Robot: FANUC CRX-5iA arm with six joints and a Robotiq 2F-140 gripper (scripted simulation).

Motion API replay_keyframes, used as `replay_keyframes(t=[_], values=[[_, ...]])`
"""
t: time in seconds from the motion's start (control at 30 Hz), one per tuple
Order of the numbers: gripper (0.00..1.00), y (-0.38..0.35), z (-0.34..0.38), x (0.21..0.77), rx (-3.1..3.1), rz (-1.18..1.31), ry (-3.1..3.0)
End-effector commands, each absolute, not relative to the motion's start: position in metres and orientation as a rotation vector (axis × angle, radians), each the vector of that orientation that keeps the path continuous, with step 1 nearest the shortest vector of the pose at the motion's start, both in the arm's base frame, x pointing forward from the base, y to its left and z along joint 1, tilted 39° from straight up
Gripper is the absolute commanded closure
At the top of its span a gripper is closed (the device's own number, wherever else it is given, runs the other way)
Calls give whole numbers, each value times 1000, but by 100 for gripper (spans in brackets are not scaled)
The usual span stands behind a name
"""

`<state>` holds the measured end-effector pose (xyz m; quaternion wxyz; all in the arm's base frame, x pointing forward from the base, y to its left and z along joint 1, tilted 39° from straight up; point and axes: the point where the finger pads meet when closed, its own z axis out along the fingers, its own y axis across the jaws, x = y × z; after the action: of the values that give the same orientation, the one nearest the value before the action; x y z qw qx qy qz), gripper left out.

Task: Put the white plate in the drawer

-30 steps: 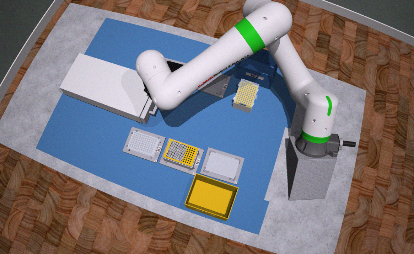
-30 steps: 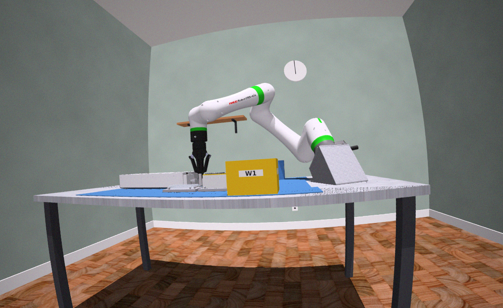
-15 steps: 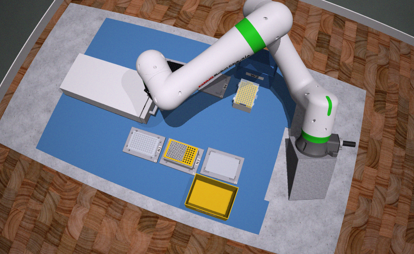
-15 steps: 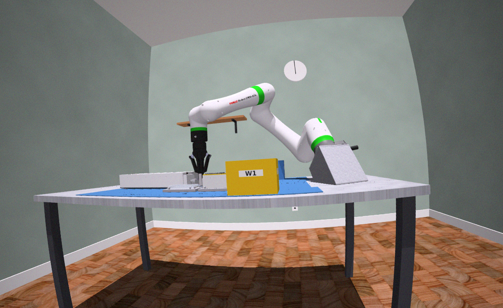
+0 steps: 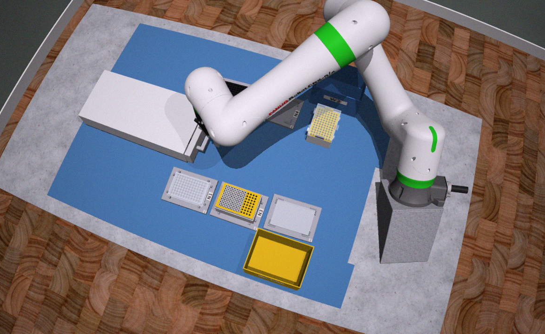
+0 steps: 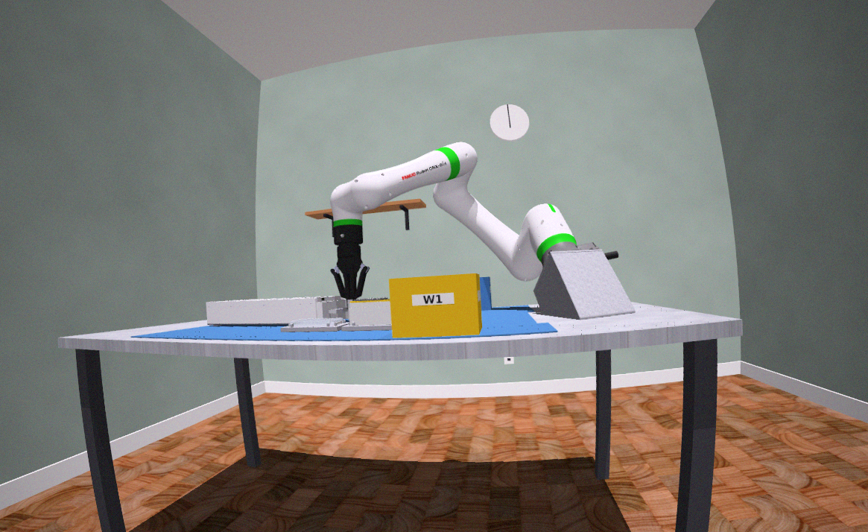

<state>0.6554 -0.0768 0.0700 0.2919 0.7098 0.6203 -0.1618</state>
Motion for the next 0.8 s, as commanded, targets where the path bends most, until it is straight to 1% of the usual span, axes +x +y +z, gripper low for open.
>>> replay_keyframes(t=[0.0,0.77], values=[[100,-76,69,650,1892,-430,1653],[100,-75,64,628,1892,-430,1653]])
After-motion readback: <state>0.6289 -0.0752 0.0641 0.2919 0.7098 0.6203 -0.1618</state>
